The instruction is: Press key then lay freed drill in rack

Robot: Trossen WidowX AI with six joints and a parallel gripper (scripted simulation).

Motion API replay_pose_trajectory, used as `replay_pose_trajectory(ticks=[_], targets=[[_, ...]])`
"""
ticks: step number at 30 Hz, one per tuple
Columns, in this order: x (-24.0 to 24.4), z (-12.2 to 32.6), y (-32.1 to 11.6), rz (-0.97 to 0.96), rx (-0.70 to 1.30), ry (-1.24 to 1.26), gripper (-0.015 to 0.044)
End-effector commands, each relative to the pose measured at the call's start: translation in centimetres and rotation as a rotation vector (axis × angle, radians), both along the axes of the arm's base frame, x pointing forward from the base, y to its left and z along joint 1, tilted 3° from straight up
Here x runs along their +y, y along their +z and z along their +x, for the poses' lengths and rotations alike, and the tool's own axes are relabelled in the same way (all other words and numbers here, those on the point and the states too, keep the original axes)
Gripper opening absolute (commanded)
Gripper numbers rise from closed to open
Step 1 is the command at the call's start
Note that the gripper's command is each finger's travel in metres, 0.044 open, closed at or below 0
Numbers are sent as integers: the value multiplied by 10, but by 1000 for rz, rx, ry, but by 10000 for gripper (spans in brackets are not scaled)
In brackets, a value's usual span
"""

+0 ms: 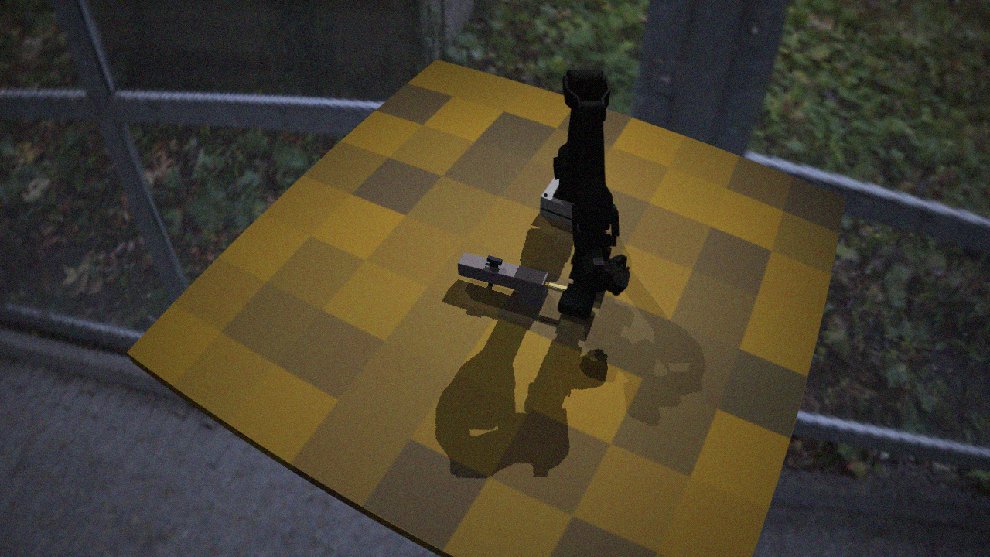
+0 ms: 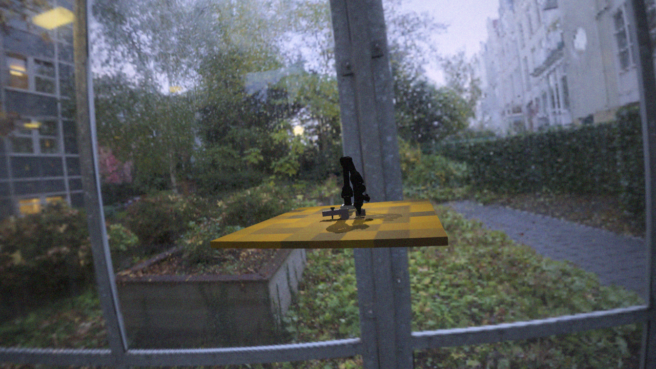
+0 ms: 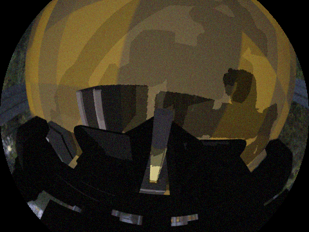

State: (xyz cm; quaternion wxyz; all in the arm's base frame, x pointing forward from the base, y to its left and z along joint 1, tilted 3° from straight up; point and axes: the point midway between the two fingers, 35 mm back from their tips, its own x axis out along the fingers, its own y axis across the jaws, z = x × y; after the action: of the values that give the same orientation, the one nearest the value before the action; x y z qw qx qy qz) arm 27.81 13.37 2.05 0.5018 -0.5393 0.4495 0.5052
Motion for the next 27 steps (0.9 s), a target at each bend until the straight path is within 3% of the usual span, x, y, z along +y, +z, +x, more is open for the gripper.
replay_pose_trajectory(ticks=[1, 27], targets=[[4, 0, -1, -7, 1, -5, 0], [41, -4, 5, -3, 2, -5, 0]])
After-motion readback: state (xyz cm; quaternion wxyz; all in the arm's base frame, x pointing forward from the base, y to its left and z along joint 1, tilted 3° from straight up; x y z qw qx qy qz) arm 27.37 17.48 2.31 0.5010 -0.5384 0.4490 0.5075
